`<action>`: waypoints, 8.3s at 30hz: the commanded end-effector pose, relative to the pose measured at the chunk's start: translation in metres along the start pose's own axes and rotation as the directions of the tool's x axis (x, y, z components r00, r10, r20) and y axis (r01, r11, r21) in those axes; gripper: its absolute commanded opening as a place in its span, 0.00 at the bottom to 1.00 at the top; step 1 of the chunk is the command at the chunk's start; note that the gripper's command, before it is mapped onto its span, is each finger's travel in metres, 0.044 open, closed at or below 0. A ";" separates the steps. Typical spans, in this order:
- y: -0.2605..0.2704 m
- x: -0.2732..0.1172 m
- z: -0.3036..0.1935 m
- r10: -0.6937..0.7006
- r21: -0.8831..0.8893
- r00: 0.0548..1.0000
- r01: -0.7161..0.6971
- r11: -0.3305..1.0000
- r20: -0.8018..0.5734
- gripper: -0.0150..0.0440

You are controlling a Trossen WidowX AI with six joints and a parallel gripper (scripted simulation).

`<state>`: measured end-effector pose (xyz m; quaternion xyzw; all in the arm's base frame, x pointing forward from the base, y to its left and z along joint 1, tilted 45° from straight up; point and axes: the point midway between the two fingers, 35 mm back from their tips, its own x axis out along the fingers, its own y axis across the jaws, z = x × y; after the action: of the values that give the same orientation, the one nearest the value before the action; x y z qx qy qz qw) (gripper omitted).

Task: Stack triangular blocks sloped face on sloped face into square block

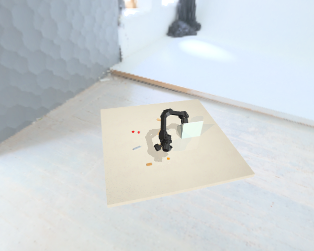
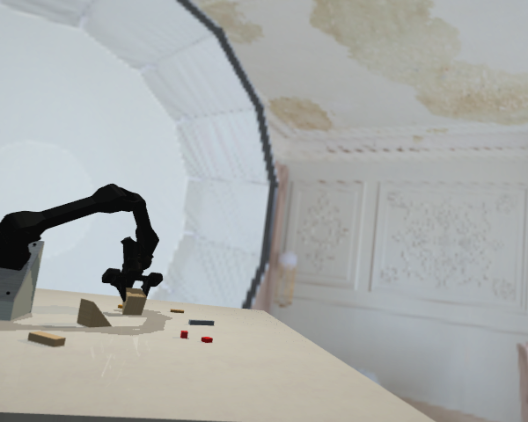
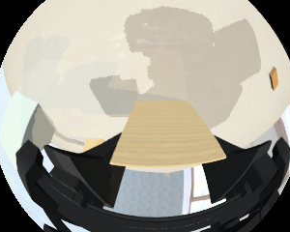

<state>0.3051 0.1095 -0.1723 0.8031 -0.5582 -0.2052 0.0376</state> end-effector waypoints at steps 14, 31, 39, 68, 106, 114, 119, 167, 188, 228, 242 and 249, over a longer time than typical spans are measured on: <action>0.000 0.001 -0.001 0.008 0.001 1.000 -0.008 1.000 0.012 0.92; -0.002 -0.017 -0.012 -0.001 -0.016 1.000 0.001 1.000 0.015 1.00; 0.002 -0.086 -0.053 -0.030 -0.081 0.999 0.032 0.996 0.021 1.00; -0.003 -0.009 0.052 -0.008 0.014 0.987 0.006 1.000 0.158 1.00; -0.002 -0.008 0.049 -0.004 0.018 0.987 0.001 1.000 0.161 0.34; -0.004 -0.040 0.031 -0.005 0.018 0.987 0.003 1.000 0.164 0.25; -0.003 -0.060 0.019 -0.005 0.017 0.986 0.003 1.000 0.164 0.25; 0.034 -0.050 -0.129 0.173 -0.819 0.927 0.192 0.541 0.332 0.25; 0.080 -0.024 -0.194 0.259 -0.891 0.862 0.453 -0.006 0.436 0.25; 0.129 0.060 -0.165 0.372 -0.835 0.841 0.496 -0.238 0.393 0.25; 0.134 0.073 -0.158 0.372 -0.834 0.840 0.498 -0.238 0.395 0.25; 0.134 0.073 -0.158 0.372 -0.833 0.840 0.498 -0.239 0.396 0.25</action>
<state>0.2668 -0.0328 -0.0108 0.3892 -0.1113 -0.7769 0.4822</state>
